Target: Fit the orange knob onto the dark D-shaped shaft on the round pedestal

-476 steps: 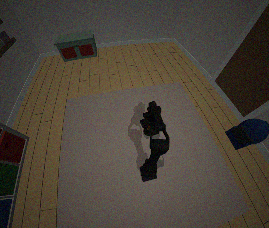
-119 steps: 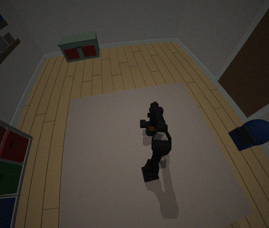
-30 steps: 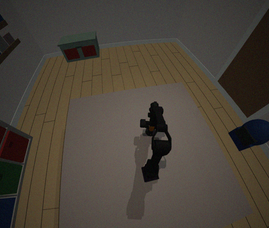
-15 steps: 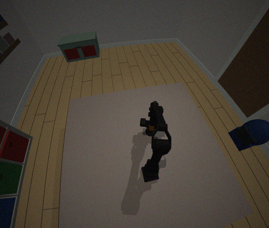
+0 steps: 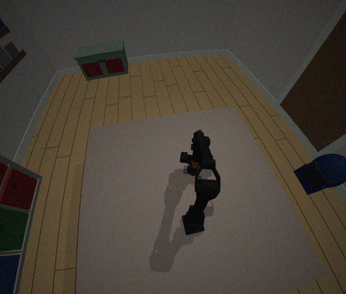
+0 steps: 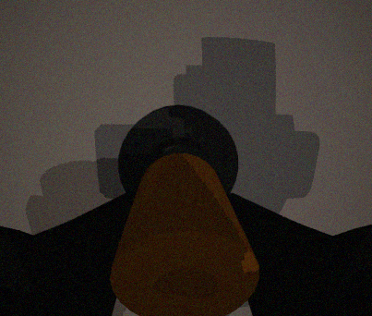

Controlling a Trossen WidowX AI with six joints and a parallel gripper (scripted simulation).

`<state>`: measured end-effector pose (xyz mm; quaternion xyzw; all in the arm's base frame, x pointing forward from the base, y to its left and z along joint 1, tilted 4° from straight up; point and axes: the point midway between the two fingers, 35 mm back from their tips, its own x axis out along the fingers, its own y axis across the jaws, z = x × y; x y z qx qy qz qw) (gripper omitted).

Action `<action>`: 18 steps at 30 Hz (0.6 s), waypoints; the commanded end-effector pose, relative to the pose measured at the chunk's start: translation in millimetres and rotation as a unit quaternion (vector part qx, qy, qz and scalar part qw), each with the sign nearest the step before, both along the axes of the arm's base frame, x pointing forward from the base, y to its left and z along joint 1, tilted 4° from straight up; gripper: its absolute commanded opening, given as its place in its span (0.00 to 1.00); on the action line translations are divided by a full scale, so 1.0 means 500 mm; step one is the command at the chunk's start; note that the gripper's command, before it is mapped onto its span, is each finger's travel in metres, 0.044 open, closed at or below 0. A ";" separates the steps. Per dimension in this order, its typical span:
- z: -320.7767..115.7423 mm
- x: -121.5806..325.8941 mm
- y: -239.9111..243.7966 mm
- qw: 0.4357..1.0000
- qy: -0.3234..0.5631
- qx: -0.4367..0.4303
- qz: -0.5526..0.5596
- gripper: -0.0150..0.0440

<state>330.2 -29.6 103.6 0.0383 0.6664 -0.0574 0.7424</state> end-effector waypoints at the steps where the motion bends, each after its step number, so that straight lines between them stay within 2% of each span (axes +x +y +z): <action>1: 0.003 -0.003 0.000 1.000 -0.001 0.002 -0.021 0.25; 18: -0.006 -0.004 0.001 1.000 -0.001 0.002 -0.021 0.25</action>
